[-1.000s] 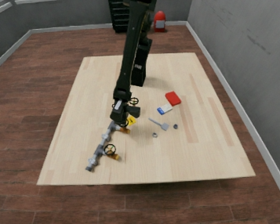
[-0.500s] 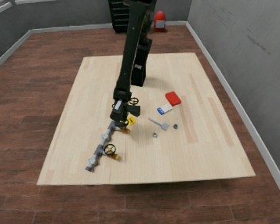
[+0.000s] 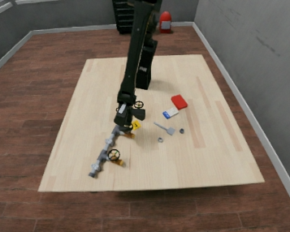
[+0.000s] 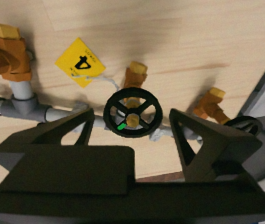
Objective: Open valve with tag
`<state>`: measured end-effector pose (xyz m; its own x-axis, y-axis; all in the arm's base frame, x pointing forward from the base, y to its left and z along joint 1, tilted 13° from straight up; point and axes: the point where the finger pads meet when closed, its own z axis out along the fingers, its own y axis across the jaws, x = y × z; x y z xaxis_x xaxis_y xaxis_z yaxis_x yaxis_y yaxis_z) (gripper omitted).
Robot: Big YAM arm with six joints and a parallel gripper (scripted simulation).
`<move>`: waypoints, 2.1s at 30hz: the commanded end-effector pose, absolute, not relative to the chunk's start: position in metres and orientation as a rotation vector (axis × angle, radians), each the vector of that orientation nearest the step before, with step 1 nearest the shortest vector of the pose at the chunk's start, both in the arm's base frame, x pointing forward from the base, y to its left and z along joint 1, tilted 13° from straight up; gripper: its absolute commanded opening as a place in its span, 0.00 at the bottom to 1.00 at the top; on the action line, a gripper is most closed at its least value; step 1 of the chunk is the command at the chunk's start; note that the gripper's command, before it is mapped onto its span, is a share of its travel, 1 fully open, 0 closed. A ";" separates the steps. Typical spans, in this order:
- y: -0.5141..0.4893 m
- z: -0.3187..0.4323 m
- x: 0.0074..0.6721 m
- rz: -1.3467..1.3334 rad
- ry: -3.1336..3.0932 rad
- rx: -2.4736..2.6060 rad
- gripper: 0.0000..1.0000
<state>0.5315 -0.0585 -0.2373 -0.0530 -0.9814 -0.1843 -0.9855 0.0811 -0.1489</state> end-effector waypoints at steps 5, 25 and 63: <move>-0.057 -0.234 0.536 0.019 2.100 -2.000 1.00; -0.057 -0.234 0.536 0.090 2.468 -1.534 1.00; -0.058 -0.234 0.538 0.374 2.641 1.539 1.00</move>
<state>0.5315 -0.0554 -0.2367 -0.7244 0.6892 0.0148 0.6700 0.6989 0.2503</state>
